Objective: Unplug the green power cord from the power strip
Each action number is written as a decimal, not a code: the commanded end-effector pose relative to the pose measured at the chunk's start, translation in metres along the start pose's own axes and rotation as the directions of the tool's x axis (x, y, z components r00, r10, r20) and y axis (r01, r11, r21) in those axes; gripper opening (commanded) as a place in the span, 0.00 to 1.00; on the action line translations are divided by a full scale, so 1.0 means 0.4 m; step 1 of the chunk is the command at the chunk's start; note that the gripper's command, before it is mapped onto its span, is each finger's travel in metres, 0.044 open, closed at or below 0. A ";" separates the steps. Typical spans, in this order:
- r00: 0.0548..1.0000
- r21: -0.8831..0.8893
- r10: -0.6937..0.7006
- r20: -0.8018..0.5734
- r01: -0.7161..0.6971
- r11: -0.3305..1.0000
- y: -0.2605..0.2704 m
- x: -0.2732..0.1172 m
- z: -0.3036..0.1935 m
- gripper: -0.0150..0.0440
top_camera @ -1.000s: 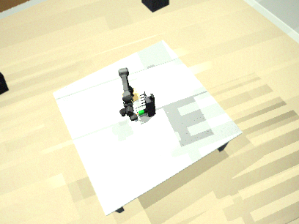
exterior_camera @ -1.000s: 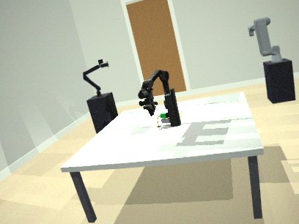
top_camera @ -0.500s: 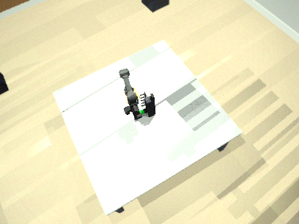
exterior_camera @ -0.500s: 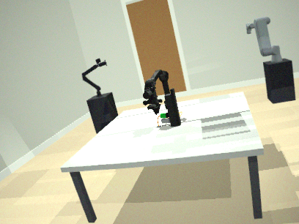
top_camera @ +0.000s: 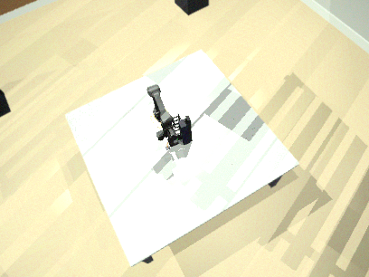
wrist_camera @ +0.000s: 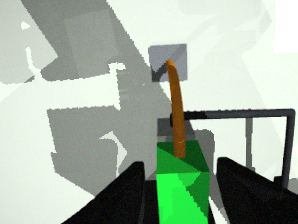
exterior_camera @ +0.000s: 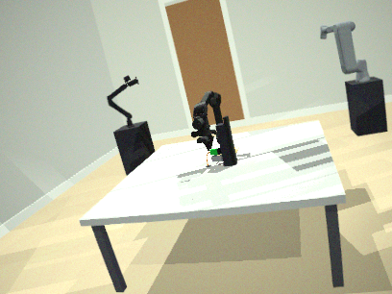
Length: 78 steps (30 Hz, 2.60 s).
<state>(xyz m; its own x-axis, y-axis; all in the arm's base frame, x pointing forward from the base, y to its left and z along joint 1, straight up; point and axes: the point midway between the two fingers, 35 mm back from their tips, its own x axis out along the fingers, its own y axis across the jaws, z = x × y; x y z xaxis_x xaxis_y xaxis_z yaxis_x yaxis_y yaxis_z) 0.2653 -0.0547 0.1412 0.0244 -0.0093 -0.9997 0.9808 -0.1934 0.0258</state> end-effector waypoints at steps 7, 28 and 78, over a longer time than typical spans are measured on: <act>1.000 0.002 -0.001 -0.006 0.001 1.000 -0.003 -0.002 -0.037 0.53; 1.000 -0.001 0.002 -0.002 -0.002 1.000 -0.001 0.021 -0.036 0.34; 1.000 0.002 -0.001 -0.002 0.001 1.000 -0.004 0.023 0.066 0.65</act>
<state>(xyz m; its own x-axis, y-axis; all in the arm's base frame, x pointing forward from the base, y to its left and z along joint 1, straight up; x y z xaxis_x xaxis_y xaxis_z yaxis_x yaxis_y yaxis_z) 0.2588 -0.0807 0.1328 0.0230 -0.0041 -0.9997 0.9812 -0.1917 0.0234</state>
